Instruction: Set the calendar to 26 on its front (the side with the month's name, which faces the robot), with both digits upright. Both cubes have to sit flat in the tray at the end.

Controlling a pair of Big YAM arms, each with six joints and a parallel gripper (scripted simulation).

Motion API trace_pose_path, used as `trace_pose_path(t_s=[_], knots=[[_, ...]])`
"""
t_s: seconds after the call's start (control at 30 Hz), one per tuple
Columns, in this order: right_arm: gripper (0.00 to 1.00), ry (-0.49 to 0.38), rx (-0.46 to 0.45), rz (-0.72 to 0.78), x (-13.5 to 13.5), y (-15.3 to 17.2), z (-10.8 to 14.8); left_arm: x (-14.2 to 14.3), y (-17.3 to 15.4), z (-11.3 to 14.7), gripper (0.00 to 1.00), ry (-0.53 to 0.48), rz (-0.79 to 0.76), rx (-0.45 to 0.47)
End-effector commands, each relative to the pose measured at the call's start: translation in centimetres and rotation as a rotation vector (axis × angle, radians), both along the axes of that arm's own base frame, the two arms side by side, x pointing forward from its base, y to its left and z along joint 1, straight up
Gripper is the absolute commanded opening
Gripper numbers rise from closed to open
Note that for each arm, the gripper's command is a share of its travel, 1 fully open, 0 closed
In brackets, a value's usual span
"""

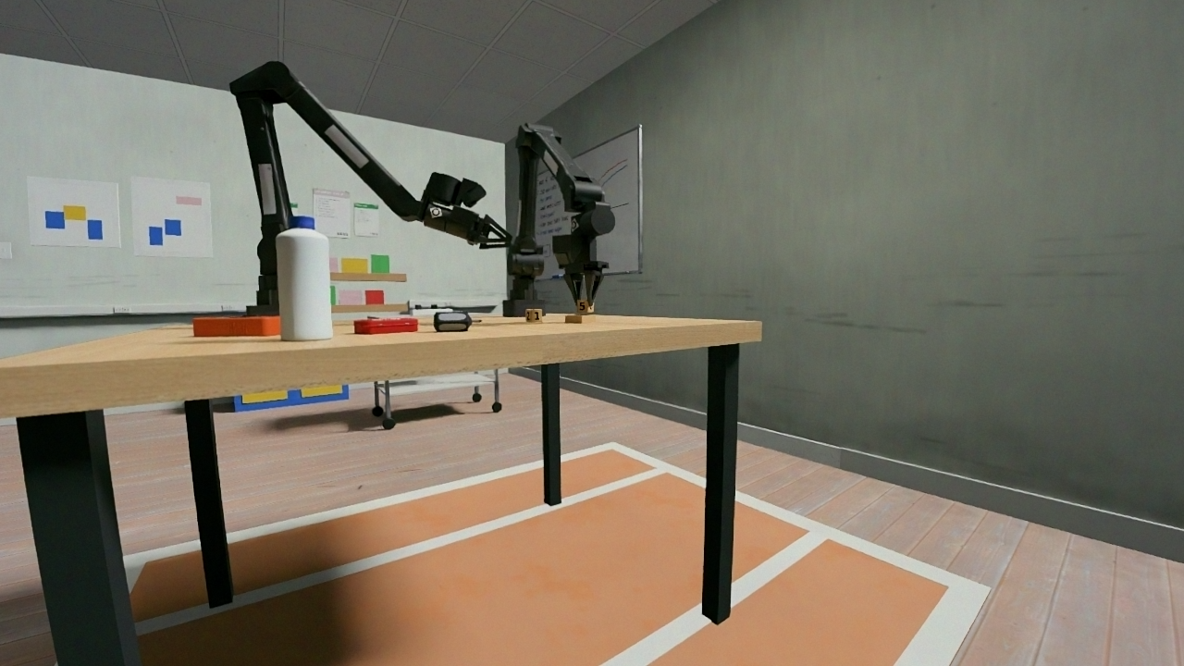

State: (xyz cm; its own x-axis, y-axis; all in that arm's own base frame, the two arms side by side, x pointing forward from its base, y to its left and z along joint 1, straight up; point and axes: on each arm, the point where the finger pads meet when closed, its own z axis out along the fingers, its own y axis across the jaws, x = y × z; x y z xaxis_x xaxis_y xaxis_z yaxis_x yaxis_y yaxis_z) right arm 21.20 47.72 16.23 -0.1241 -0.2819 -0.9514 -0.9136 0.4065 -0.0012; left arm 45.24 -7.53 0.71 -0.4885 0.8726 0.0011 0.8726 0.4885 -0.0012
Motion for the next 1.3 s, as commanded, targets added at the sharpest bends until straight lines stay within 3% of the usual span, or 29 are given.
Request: trace_pose_path(t_s=[0.0, 0.7, 0.9, 1.0, 1.27], knots=[[1.0, -0.015, 0.037, 0.003, 0.3, 1.0, 1.9, 1.1, -0.3, 1.9, 0.24, -0.053, -0.002, -0.004], [1.0, -0.015, 0.037, 0.003, 0.3, 1.0, 1.9, 1.4, -0.2, 1.5, 0.24, -0.03, 0.001, -0.001], [1.0, -0.015, 0.037, 0.003, 0.3, 1.0, 1.9, -0.7, 0.4, -1.1, 0.24, 0.012, 0.003, 0.008], [1.0, -0.015, 0.037, 0.003, 0.3, 1.0, 1.9, 0.4, 0.2, -1.2, 0.24, -0.008, 0.004, 0.005], [1.0, -0.015, 0.037, 0.003, 0.3, 1.0, 1.9, -0.7, 0.9, -3.2, 0.24, 0.017, -0.014, 0.006]])
